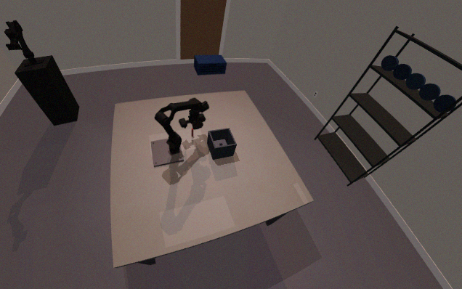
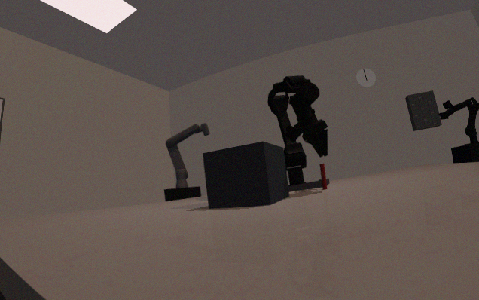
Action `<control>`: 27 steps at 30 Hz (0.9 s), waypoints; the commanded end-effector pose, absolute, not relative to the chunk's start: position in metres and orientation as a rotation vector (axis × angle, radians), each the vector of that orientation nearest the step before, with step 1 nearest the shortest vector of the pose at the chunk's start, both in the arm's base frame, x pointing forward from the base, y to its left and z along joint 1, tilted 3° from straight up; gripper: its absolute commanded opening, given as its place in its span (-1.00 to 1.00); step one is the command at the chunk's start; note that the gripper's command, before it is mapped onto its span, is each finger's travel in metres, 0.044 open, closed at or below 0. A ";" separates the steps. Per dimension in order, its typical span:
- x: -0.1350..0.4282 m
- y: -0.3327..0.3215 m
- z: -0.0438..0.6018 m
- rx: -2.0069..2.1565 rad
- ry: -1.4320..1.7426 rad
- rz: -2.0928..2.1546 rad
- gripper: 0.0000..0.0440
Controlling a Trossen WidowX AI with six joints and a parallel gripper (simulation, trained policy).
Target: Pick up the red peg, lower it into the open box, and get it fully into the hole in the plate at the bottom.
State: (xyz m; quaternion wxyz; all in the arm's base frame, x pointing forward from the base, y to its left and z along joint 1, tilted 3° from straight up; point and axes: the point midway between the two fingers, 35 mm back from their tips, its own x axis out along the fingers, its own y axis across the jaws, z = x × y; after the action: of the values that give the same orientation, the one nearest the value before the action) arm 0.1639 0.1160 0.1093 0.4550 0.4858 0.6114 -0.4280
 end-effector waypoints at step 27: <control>0.168 0.111 0.032 1.106 1.506 -1.062 -0.66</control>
State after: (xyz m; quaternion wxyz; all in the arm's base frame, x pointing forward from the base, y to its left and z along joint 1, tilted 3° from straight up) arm 0.1673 0.1104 0.0368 0.4718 0.4592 0.6116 -0.4386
